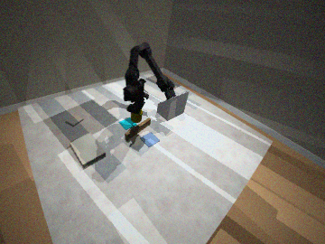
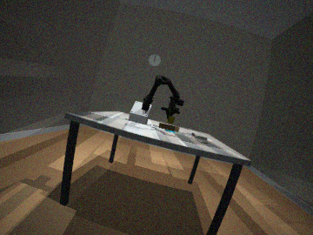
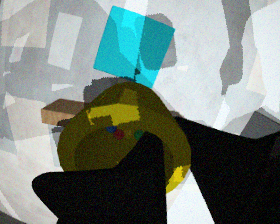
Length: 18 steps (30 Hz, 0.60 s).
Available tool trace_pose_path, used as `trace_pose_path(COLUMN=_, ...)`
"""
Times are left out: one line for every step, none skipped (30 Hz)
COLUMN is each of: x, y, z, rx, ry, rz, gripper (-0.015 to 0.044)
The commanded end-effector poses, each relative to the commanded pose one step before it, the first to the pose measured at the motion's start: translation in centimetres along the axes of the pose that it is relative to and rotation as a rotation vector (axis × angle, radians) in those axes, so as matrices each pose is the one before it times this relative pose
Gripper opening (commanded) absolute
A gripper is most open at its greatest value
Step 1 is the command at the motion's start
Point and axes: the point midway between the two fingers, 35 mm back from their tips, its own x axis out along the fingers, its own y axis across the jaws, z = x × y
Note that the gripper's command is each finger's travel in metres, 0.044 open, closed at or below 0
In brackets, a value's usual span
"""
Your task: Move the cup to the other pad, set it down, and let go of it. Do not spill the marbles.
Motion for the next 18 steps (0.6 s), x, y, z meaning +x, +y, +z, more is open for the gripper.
trace_pose_path(x=-0.396, y=-0.110, z=1.106, rx=0.0071, ry=-0.00736, rz=0.01377, gripper=0.0000)
trace_pose_path(x=-0.010, y=-0.085, z=0.264, rx=0.0000, ry=-0.00014, rz=-0.00007, gripper=0.0000)
trace_pose_path(x=-0.011, y=-0.085, z=0.265, rx=0.0000, ry=-0.00014, rz=-0.00007, gripper=0.0000)
trace_pose_path(x=-0.012, y=-0.084, z=0.262, rx=0.0000, ry=-0.00014, rz=-0.00007, gripper=0.0000)
trace_pose_path(x=-0.013, y=-0.083, z=0.260, rx=0.0000, ry=-0.00014, rz=-0.00007, gripper=0.0000)
trace_pose_path(x=-0.015, y=-0.082, z=0.258, rx=0.0000, ry=-0.00014, rz=-0.00007, gripper=0.0000)
trace_pose_path(x=-0.016, y=-0.080, z=0.256, rx=0.0000, ry=-0.00014, rz=-0.00007, gripper=0.0000)
trace_pose_path(x=-0.018, y=-0.079, z=0.255, rx=0.0000, ry=-0.00014, rz=-0.00006, gripper=0.0000)
trace_pose_path(x=-0.020, y=-0.076, z=0.253, rx=0.0000, ry=-0.00014, rz=-0.00006, gripper=0.0000)
trace_pose_path(x=-0.026, y=-0.083, z=0.284, rx=0.0000, ry=-0.00016, rz=-0.00007, gripper=0.0000)
trace_pose_path(x=-0.029, y=-0.082, z=0.286, rx=0.0000, ry=-0.00016, rz=-0.00007, gripper=0.0000)
trace_pose_path(x=-0.032, y=-0.078, z=0.284, rx=0.0000, ry=-0.00016, rz=-0.00007, gripper=0.0000)
trace_pose_path(x=-0.036, y=-0.075, z=0.281, rx=0.0000, ry=-0.00016, rz=-0.00006, gripper=0.0000)
trace_pose_path(x=-0.040, y=-0.071, z=0.279, rx=0.0000, ry=-0.00015, rz=-0.00006, gripper=0.0000)
trace_pose_path(x=-0.044, y=-0.067, z=0.277, rx=0.0000, ry=-0.00015, rz=-0.00005, gripper=0.0000)
trace_pose_path(x=-0.052, y=-0.071, z=0.303, rx=0.0001, ry=-0.00017, rz=-0.00006, gripper=0.0000)
trace_pose_path(x=-0.053, y=-0.078, z=0.313, rx=0.0001, ry=-0.00022, rz=-0.00010, gripper=0.0000)
trace_pose_path(x=-0.053, y=-0.084, z=0.315, rx=0.0001, ry=-0.00026, rz=-0.00013, gripper=0.0000)
